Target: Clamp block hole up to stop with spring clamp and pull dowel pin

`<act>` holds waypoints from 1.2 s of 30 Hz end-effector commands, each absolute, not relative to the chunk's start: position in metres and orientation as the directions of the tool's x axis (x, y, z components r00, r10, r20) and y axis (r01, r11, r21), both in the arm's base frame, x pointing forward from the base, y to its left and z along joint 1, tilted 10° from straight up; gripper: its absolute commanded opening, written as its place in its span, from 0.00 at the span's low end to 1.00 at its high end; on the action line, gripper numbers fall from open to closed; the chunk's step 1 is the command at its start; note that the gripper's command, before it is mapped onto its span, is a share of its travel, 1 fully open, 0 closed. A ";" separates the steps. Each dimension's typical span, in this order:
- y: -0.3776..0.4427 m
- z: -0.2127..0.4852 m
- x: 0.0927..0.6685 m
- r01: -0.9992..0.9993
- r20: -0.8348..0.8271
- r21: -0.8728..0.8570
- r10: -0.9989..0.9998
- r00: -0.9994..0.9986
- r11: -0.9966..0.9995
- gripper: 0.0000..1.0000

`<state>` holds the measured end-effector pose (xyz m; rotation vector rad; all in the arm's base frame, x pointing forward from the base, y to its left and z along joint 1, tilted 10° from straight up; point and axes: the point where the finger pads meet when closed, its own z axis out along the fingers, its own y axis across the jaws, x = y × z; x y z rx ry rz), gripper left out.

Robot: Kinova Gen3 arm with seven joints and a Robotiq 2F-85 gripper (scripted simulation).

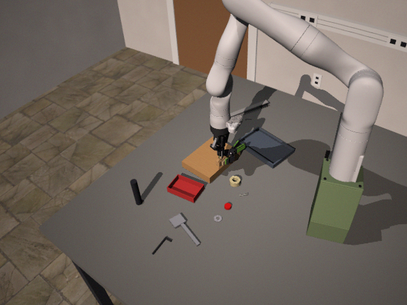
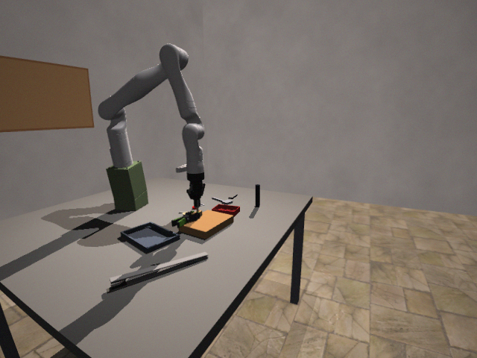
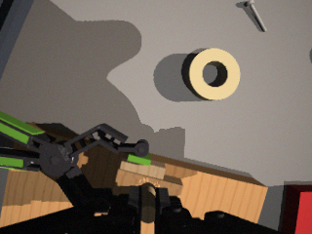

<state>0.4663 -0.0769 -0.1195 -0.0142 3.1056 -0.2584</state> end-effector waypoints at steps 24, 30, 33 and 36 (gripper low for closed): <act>-0.077 -0.119 0.467 0.002 -0.028 -0.165 -0.003 -1.000 0.986 0.10; -0.077 -0.119 0.467 0.003 -0.028 -0.165 -0.002 -1.000 0.986 0.10; -0.077 -0.119 0.467 0.003 -0.028 -0.165 -0.001 -1.000 0.986 0.10; -0.077 -0.119 0.467 0.004 -0.028 -0.165 -0.001 -1.000 0.986 0.10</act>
